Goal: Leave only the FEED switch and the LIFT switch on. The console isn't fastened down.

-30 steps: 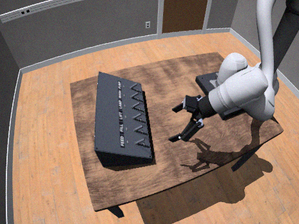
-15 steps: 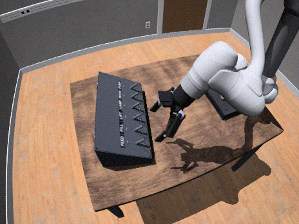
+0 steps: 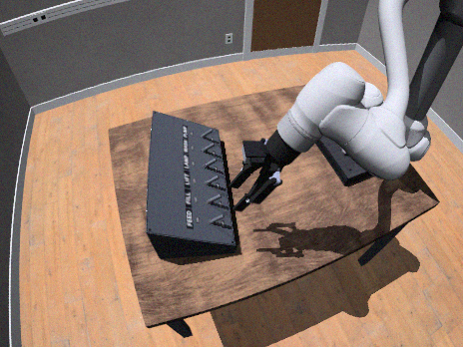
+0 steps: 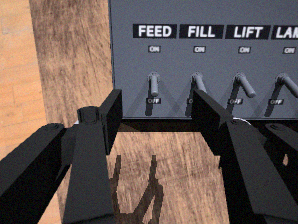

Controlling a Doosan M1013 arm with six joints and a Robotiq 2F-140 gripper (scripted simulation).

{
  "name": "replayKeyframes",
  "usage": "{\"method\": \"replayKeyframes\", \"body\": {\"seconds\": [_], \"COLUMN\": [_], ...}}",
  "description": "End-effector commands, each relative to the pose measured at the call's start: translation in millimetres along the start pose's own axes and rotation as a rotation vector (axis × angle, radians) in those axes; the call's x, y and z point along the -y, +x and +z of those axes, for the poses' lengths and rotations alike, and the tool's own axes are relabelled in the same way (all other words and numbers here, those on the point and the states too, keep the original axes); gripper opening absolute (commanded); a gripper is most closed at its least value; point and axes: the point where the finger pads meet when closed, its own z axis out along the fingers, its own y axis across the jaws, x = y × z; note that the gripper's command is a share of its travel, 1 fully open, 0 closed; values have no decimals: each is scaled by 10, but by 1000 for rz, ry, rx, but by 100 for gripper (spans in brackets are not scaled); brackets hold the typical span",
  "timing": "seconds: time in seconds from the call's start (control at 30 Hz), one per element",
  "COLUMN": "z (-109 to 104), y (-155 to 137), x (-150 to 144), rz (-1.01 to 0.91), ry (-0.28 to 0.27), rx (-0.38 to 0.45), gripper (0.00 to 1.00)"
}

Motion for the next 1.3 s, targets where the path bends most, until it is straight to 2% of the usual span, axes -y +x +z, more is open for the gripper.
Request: {"method": "replayKeyframes", "body": {"seconds": [0.0, 0.73, 0.87, 0.93, 1.1, 1.2, 1.23, 1.27], "z": [12, 12, 14, 17, 19, 19, 19, 21], "y": [16, 16, 101, 434, 944, 1060, 1060, 1060], "x": [2, 2, -10, -30, -91, -110, -110, -110], "rz": [6, 6, 5, 5, 4, 4, 4, 4], "ry": [1, 1, -3, -4, -4, -3, -3, -3], "rx": [2, 2, 5, 7, 9, 9, 9, 9], "gripper": [50, 50, 50, 50, 50, 50, 100, 100]}}
